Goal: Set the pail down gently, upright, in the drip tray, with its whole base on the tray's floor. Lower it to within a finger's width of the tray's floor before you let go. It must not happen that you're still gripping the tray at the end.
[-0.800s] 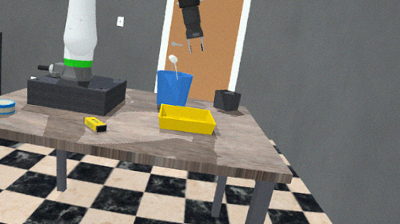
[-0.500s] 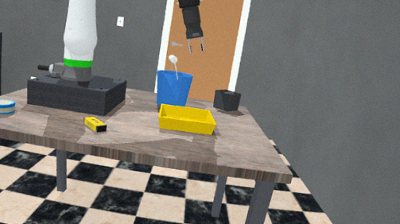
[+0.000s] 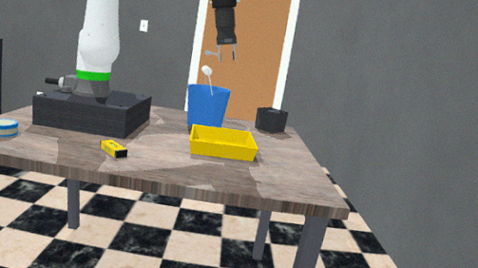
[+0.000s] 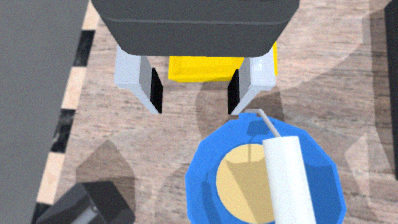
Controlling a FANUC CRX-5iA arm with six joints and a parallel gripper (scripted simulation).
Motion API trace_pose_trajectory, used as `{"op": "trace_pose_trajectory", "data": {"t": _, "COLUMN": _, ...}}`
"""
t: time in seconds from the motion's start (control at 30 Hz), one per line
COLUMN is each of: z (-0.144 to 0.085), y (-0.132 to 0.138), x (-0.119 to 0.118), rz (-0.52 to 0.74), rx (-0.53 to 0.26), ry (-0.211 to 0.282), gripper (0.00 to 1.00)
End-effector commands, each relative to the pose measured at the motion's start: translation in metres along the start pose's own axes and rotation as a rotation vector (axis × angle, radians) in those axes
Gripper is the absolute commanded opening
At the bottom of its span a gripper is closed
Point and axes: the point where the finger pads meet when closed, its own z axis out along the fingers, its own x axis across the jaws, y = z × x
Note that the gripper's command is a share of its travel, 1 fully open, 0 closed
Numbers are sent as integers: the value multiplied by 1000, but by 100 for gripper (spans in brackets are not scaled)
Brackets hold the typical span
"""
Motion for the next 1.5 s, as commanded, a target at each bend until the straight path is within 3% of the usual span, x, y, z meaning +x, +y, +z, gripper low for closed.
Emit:
{"op": "trace_pose_trajectory", "data": {"t": 0.0, "z": -12, "y": -44, "x": -33, "rz": -45, "rx": 14, "ry": -121, "gripper": 100}}
{"op": "trace_pose_trajectory", "data": {"t": 0.13, "z": -25, "y": -76, "x": -64, "rz": -93, "rx": 18, "ry": -219, "gripper": 100}}
{"op": "trace_pose_trajectory", "data": {"t": 1.47, "z": -25, "y": -76, "x": -65, "rz": -94, "rx": 18, "ry": -221, "gripper": 100}}
